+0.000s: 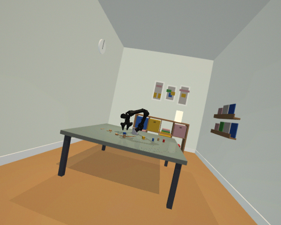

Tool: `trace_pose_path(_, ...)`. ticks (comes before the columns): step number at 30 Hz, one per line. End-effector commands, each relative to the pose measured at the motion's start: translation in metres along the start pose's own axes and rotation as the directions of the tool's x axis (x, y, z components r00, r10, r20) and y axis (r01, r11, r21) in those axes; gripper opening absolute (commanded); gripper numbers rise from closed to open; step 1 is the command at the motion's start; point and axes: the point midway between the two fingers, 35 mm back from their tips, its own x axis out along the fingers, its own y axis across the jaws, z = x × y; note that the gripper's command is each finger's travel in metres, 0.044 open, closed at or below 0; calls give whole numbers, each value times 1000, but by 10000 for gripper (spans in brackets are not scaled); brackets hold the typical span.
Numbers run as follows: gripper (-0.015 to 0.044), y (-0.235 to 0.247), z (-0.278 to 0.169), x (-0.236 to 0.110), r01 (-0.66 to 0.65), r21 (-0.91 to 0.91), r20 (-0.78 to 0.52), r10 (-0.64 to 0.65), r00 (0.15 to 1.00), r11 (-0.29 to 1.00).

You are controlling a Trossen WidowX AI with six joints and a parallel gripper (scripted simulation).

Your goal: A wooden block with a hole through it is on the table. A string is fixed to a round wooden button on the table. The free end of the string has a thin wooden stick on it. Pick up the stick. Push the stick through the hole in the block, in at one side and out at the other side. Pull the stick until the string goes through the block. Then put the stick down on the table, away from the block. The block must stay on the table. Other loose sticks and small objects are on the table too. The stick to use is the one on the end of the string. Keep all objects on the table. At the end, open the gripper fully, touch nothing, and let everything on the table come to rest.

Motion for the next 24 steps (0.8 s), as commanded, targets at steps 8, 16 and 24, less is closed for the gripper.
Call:
trace_pose_path(8,440,-2,4,0,0,-43,45,2,999,999)
trace_pose_path(16,440,-2,4,-2,-15,304,45,2,999,953)
trace_pose_path(24,440,-1,3,-6,-40,897,44,2,999,440)
